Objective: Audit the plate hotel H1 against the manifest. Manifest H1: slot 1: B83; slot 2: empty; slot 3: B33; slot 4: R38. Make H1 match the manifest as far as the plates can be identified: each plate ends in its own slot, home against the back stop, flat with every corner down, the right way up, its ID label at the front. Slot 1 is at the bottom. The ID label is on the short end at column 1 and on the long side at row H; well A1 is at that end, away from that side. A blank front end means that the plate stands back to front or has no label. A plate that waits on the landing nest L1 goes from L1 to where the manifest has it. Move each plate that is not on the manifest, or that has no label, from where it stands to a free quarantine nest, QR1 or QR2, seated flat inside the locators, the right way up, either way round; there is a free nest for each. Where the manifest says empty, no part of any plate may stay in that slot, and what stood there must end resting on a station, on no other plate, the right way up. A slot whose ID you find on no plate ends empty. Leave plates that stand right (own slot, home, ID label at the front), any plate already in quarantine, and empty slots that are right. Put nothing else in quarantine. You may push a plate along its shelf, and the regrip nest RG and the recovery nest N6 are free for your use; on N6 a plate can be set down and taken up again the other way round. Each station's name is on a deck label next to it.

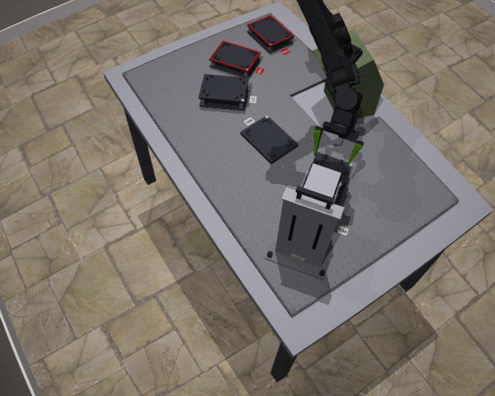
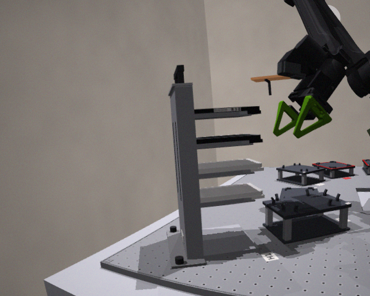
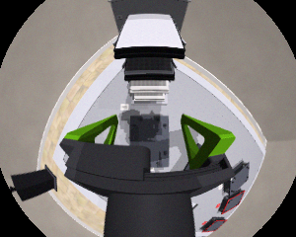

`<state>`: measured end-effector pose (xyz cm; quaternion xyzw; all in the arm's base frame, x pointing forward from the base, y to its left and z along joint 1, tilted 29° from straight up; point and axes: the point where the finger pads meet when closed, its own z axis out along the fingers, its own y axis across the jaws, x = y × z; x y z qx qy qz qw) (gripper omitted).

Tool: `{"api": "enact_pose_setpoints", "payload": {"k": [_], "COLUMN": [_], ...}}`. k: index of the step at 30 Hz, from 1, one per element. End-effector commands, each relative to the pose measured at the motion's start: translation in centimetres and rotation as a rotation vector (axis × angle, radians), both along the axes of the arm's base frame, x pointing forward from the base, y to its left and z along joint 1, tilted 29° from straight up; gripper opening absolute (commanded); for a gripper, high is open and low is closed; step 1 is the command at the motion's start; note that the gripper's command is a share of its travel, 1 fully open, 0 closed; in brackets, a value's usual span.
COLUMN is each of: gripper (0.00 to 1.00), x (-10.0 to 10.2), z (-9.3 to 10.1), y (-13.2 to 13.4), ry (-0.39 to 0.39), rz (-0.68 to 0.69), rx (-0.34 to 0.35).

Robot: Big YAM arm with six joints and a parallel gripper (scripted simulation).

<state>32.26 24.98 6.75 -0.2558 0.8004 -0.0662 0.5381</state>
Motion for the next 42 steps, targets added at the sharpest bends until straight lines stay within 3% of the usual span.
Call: {"api": "enact_pose_setpoints", "payload": {"k": [1,8,9,14,42], "gripper": [1.00,1.00,1.00,1.00,1.00], "x": [-0.5,-1.2,0.1,-0.3,1.2], "z": [0.8,0.4,0.5,-1.1,-4.6], "y": [0.7,0.3,0.2,-0.9,-1.9], "ry": [-0.022,-0.019,-0.022,-0.011,-0.013], "rz": [0.010,0.010,-0.014,-0.004,-0.004], "rx": [0.043,0.040,0.046,0.008,0.009]}}
